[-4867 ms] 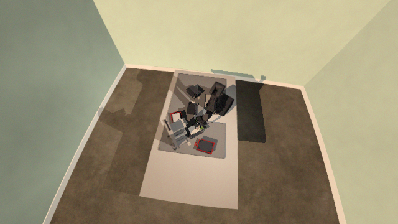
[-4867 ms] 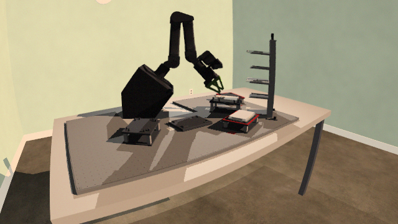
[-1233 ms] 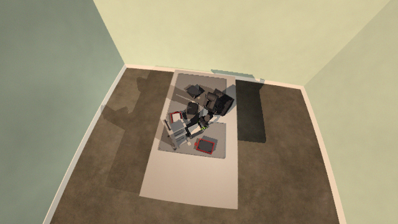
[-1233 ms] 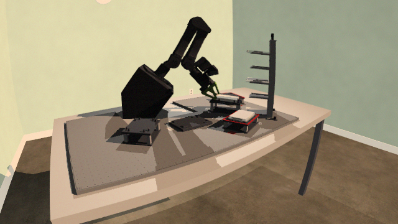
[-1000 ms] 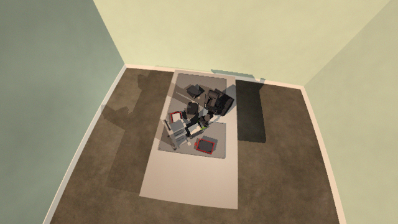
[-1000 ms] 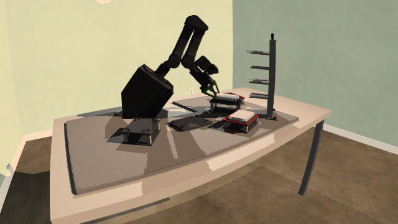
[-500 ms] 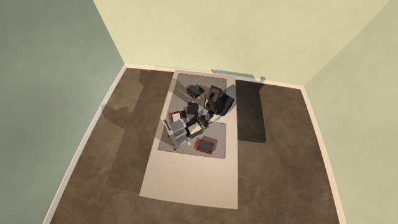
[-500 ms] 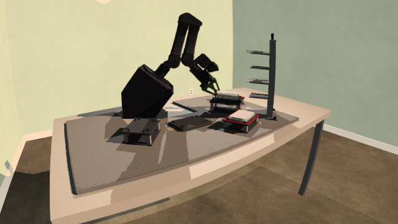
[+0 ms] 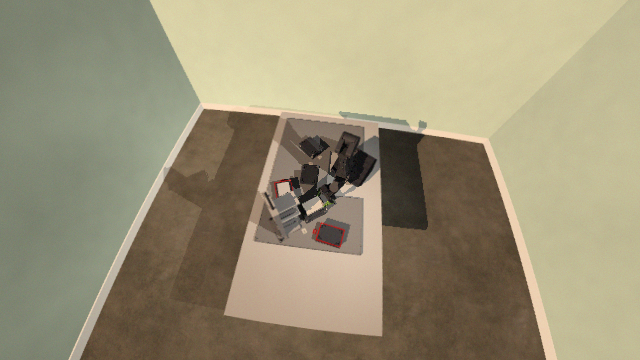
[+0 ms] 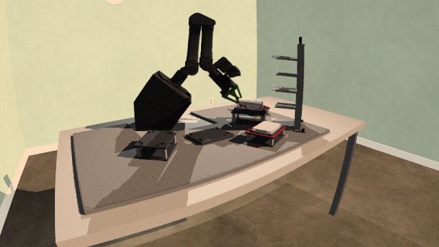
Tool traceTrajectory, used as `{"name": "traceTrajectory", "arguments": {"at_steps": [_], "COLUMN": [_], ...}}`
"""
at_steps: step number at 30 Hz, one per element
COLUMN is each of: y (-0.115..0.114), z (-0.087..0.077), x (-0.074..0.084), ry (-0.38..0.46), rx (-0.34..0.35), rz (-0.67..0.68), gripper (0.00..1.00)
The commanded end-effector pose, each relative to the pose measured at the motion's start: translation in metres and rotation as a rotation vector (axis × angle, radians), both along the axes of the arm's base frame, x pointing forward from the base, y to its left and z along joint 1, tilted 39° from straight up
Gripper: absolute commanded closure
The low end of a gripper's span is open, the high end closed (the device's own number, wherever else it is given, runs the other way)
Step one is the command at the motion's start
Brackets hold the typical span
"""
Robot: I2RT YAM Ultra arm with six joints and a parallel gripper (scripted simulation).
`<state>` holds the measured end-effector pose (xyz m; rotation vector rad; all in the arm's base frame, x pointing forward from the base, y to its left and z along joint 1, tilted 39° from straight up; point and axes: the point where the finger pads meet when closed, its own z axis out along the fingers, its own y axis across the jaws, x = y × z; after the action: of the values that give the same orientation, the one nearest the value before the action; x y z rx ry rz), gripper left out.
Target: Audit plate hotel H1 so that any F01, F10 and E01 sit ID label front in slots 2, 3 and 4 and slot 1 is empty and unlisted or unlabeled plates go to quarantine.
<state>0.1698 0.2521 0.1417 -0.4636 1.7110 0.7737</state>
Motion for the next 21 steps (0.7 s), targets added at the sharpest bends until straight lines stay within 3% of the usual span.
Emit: {"name": "traceTrajectory", "arguments": {"at_steps": [1,21], "y": [0.002,-0.008], "z": [0.016,0.029], "x": [0.000,-0.005], "ry": [-0.007,-0.006], "rx": [0.026,0.026], "rz": [-0.008,-0.008], "gripper": [0.14,0.14]}}
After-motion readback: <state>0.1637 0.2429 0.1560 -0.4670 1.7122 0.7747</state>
